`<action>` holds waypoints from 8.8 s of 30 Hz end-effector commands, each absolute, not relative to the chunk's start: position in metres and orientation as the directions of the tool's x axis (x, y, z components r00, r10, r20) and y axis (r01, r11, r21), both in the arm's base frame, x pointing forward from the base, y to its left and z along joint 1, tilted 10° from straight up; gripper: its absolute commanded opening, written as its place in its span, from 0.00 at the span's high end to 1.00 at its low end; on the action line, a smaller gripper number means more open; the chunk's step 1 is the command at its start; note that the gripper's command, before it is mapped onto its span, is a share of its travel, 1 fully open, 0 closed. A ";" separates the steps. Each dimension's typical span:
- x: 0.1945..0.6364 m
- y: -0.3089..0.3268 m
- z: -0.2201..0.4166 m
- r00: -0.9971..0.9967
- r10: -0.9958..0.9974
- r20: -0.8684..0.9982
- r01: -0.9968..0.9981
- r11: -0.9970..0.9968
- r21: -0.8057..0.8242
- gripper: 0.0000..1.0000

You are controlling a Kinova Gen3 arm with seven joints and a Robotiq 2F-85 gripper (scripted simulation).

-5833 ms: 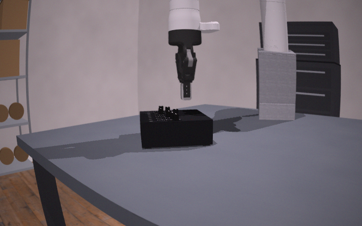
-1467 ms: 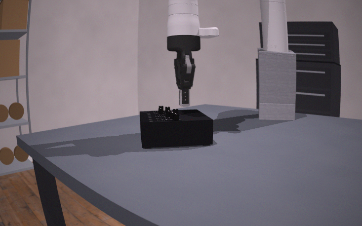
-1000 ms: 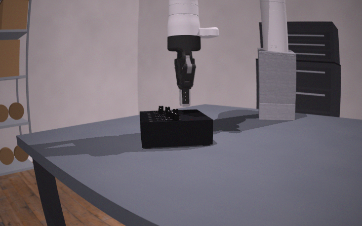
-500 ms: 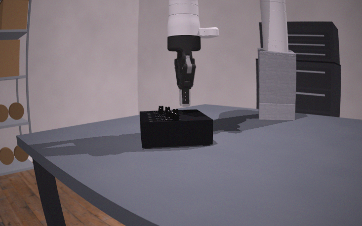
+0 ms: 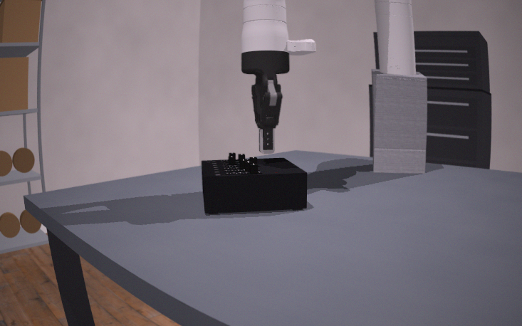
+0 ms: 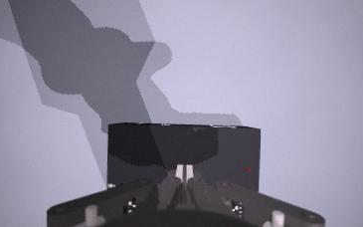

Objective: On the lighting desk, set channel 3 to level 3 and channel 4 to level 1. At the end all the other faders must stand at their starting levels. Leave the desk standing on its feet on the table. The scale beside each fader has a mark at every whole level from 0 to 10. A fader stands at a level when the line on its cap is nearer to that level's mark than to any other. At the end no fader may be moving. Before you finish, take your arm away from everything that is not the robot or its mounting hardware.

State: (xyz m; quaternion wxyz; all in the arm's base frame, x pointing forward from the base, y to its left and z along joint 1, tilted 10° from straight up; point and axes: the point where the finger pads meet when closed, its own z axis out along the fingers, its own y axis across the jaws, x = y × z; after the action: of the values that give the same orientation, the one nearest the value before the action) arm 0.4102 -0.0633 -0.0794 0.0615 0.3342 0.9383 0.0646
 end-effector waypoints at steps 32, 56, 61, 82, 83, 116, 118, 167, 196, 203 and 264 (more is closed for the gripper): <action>0.408 -0.063 -0.080 -0.762 0.644 -0.071 0.628 0.761 0.163 1.00; 0.409 -0.063 -0.082 -0.762 0.644 -0.071 0.628 0.761 0.163 1.00; 0.409 -0.062 -0.085 -0.762 0.644 -0.071 0.628 0.761 0.163 1.00; 0.410 -0.062 -0.092 -0.762 0.644 -0.071 0.628 0.761 0.163 1.00; 0.410 -0.062 -0.092 -0.762 0.644 -0.071 0.628 0.761 0.163 1.00; 0.412 -0.063 -0.092 -0.762 0.644 -0.071 0.628 0.761 0.163 1.00; 0.412 -0.063 -0.092 -0.762 0.644 -0.071 0.628 0.761 0.163 1.00; 0.428 -0.077 -0.090 -0.762 0.644 -0.071 0.628 0.761 0.163 1.00; 0.439 -0.087 -0.089 -0.762 0.644 -0.071 0.628 0.761 0.163 1.00; 0.441 -0.088 -0.089 -0.762 0.644 -0.071 0.628 0.761 0.163 1.00; 0.446 -0.092 -0.089 -0.762 0.644 -0.071 0.628 0.761 0.163 1.00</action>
State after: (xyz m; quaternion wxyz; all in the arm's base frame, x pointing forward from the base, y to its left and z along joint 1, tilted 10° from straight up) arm 0.4451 -0.0890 -0.0884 0.0610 0.3452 0.9342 0.0663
